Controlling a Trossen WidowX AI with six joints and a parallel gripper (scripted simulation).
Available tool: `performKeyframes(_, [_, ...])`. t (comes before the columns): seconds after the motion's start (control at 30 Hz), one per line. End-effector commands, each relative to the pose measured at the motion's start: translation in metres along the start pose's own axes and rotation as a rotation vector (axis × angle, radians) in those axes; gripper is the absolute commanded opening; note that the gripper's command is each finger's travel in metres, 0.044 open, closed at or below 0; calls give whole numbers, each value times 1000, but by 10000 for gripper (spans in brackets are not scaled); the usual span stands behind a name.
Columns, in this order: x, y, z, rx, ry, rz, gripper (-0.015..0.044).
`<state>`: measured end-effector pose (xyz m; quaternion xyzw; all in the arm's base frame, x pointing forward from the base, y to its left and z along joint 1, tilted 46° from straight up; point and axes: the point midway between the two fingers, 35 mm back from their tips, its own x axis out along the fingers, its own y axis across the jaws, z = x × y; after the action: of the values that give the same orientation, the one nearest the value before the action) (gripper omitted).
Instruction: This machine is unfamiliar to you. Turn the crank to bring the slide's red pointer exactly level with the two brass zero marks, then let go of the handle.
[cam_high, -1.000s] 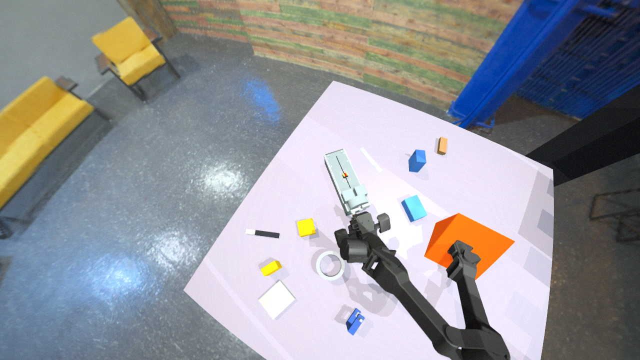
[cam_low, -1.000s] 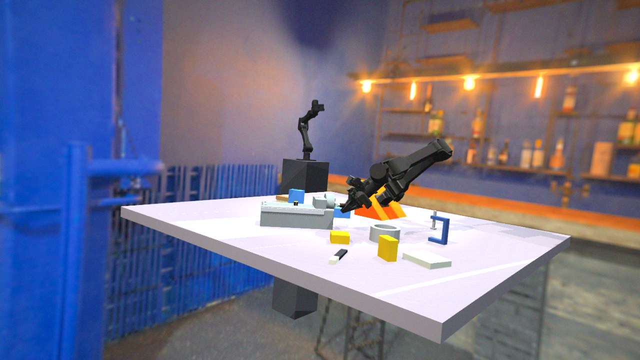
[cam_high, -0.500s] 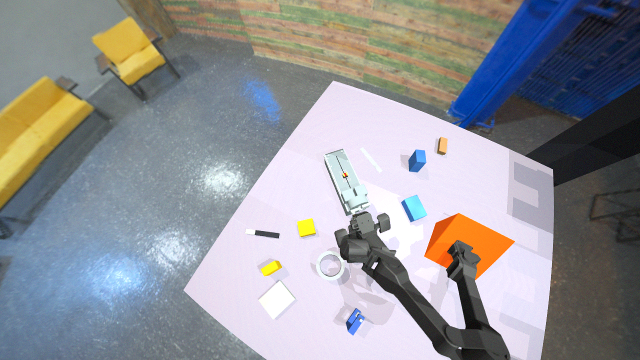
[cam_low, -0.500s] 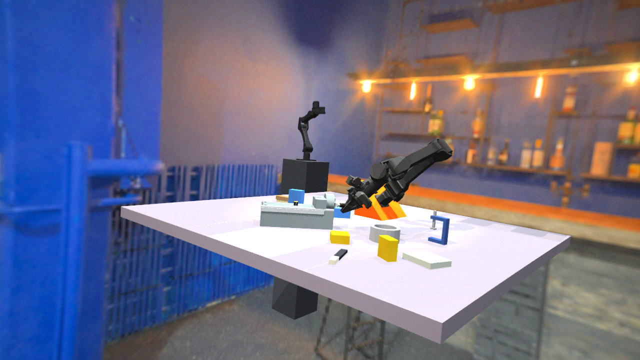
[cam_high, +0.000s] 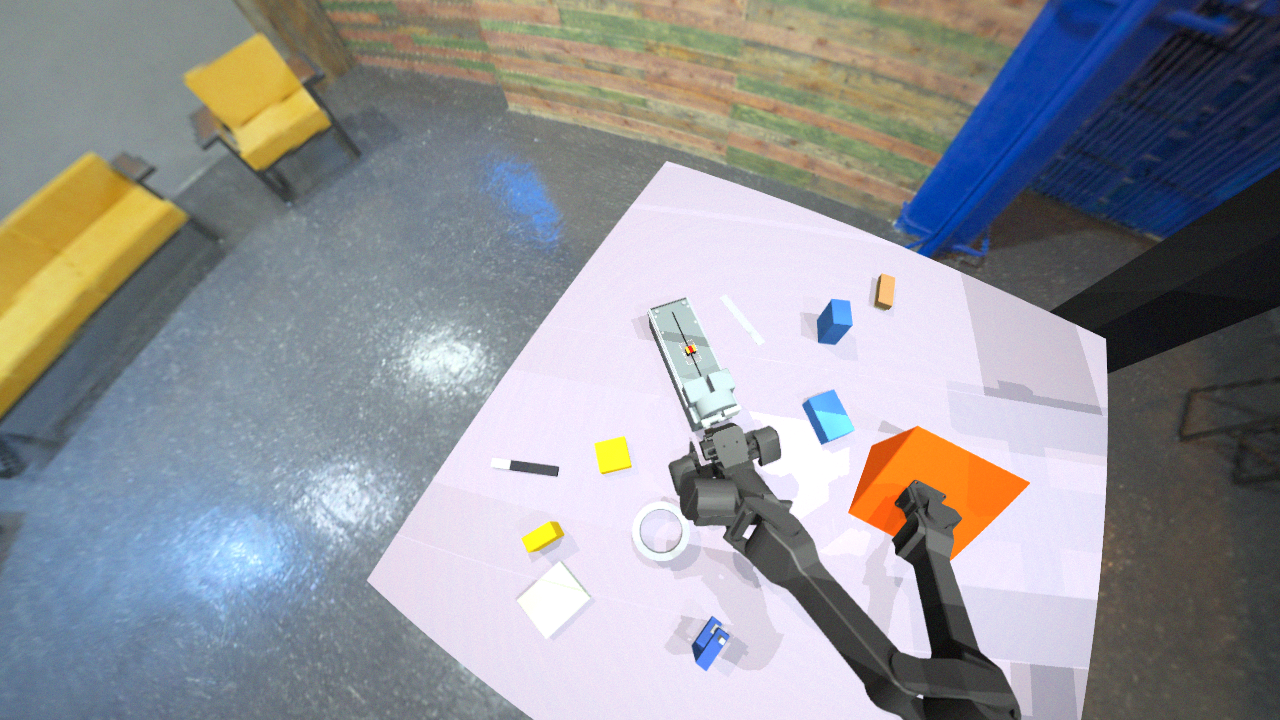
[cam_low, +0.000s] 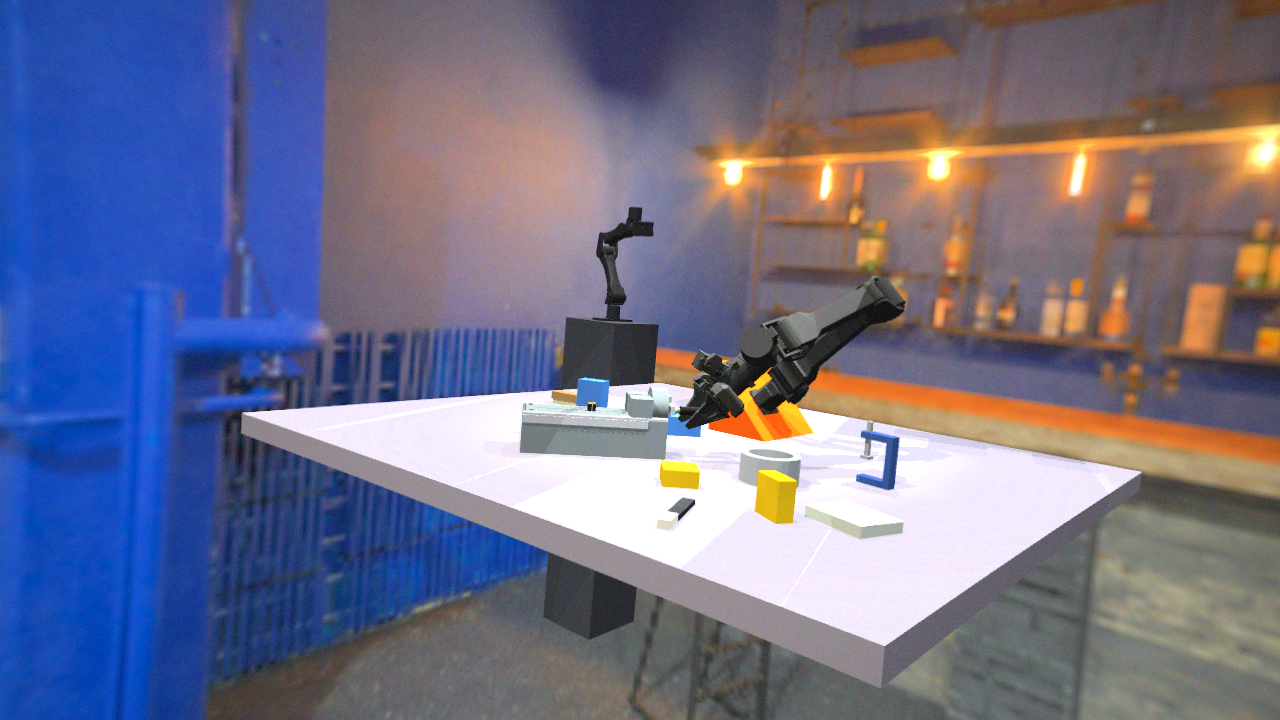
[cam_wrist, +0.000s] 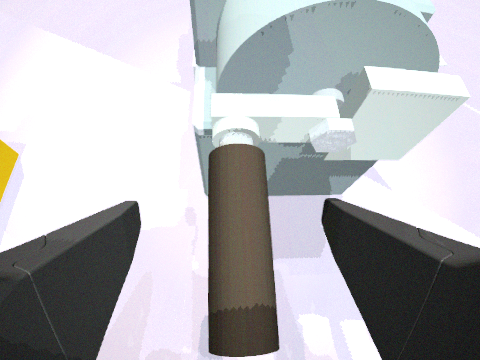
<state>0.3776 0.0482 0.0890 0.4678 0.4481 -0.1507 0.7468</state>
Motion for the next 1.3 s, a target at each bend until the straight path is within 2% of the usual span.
performKeyframes(0.0, [0,0,0,0,0,-1,420])
performKeyframes(0.03, [0,0,0,0,0,-1,440])
performKeyframes(0.57, [-36,0,-35,1,2,-1,440])
performKeyframes(1.13, [-119,2,59,-7,6,-6,440])
performKeyframes(1.27, [-121,1,64,-10,7,-3,440])
